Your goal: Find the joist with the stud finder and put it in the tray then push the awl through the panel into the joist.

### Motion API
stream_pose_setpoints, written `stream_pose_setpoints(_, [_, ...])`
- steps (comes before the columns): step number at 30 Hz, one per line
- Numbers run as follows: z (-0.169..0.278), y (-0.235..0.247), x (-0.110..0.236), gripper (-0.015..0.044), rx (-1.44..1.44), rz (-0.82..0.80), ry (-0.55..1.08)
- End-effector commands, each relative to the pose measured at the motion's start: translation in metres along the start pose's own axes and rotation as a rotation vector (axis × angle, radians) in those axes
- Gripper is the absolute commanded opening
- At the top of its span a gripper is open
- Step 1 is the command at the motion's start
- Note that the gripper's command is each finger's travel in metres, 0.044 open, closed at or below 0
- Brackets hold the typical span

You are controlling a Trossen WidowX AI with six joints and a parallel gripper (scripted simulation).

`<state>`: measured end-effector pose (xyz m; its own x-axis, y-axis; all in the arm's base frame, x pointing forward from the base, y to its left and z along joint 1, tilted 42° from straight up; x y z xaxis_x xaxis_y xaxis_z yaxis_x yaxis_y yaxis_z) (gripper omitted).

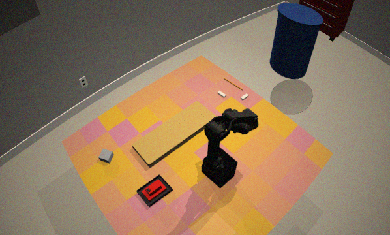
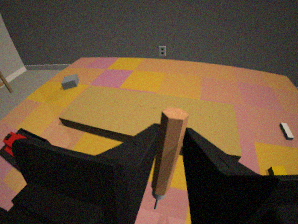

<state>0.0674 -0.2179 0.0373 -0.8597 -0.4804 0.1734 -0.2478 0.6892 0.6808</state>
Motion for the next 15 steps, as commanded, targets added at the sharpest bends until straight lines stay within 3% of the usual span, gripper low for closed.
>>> stream_pose_setpoints(1, [0.008,0.008,0.012,0.0000,0.019,0.063,-0.120])
stream_pose_setpoints(2, [0.001,0.001,0.002,0.0000,0.006,0.012,-0.021])
stream_pose_setpoints(15, [-0.005,0.006,-0.043,0.0000,0.022,-0.028,0.312])
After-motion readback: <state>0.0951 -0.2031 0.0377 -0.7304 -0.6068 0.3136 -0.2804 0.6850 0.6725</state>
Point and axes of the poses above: the point midway between the two fingers, 35 mm back from their tips, its own x axis back along the fingers, its own y axis across the jaws, z = x × y, the point moved 10 cm from there along x, back along the fingers, and after that the axes turned 4 degrees about x, right-handed, at the moved point
